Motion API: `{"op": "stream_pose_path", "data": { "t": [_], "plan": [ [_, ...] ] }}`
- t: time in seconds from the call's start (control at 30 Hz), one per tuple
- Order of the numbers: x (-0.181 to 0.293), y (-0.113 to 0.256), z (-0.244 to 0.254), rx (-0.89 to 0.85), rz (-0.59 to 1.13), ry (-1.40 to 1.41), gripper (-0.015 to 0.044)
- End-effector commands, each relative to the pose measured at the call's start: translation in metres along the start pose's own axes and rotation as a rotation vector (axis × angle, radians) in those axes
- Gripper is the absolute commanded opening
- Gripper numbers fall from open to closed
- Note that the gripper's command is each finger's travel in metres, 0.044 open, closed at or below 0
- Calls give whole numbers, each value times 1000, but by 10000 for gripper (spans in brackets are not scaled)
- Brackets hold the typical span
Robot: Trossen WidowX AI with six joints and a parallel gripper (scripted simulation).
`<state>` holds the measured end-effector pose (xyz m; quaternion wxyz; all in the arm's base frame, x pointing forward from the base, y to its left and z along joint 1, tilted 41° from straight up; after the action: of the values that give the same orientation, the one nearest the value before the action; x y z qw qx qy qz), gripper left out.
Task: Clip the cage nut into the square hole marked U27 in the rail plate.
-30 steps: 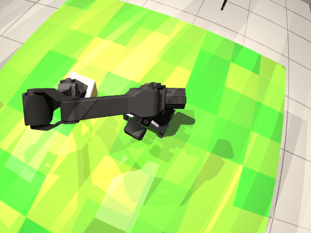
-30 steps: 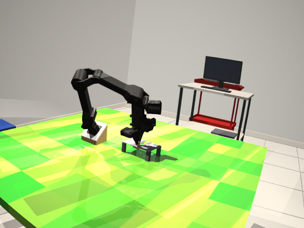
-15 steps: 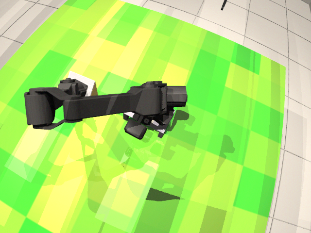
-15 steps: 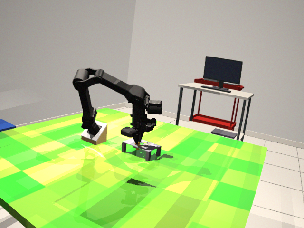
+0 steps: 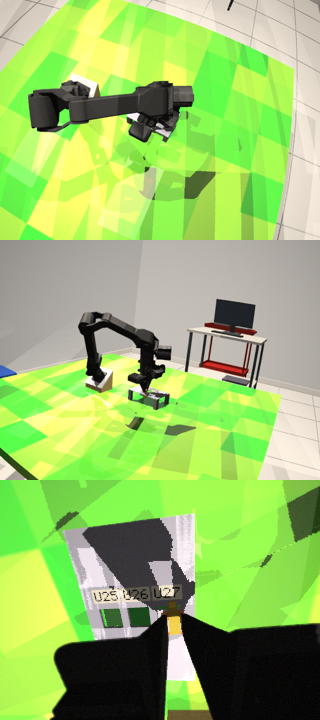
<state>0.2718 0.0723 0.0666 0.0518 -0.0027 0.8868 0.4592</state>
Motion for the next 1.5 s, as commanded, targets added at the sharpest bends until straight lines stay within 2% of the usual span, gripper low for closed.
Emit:
{"op": "stream_pose_path", "data": {
  "t": [0.0, 1.47],
  "plan": [
    [0, 0, 0, 5, -2, -4, 32],
    [0, -1, -2, -7, -1, -3, 32]
  ]
}}
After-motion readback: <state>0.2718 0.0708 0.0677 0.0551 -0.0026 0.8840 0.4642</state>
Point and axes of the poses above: the point midway between the two fingers, 35 mm back from their tips, its own y axis back along the fingers, its own z axis across the jaws, x = y × z, the point moved 5 cm from there along y, back along the fingers, and after that the axes turned 4 degrees about -y, right-handed, at the moved point
